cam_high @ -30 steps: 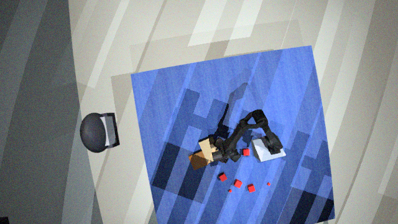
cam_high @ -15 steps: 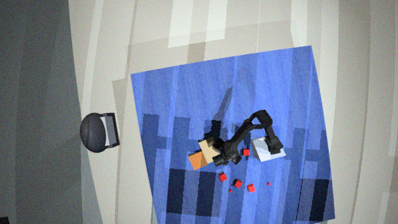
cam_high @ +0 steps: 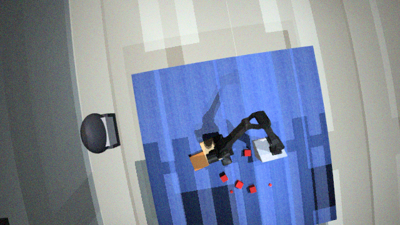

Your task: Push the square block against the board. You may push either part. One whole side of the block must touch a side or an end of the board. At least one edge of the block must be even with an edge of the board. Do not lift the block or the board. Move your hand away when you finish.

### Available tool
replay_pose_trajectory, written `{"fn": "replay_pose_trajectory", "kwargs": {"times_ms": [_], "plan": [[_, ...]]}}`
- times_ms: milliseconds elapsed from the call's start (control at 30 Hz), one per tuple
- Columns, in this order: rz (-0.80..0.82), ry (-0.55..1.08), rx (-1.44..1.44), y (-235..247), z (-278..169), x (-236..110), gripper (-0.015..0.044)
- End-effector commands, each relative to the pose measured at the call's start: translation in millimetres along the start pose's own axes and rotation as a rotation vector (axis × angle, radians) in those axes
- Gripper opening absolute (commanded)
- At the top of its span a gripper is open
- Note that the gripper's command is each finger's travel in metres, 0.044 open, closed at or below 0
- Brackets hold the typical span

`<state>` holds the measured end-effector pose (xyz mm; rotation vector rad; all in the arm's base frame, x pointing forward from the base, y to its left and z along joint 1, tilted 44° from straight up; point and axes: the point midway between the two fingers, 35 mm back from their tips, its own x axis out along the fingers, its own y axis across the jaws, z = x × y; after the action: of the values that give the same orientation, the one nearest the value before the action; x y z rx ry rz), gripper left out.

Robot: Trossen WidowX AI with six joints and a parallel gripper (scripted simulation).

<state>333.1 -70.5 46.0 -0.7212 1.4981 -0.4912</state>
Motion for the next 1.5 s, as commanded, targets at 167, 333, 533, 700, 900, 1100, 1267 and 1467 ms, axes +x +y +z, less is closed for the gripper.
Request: {"fn": "replay_pose_trajectory", "kwargs": {"times_ms": [167,333,533,700,900,1100,1267,1467], "plan": [[0.003,0.000,0.321,-18.7,20.5,-1.5,0.0000],[0.003,0.000,0.496,-29.9,30.0,-2.1,0.0000],[0.003,-0.001,0.706,-43.8,40.5,-2.5,0.0000],[0.003,-0.001,0.881,-55.8,48.6,-2.7,0.0000],[0.002,-0.001,1.091,-70.5,57.3,-2.6,0.0000],[0.000,-0.002,1.301,-85.6,65.1,-2.3,0.0000],[-0.001,-0.004,1.476,-98.3,70.8,-1.9,0.0000],[-0.001,-0.004,1.505,-100.5,71.7,-1.9,0.0000]]}}
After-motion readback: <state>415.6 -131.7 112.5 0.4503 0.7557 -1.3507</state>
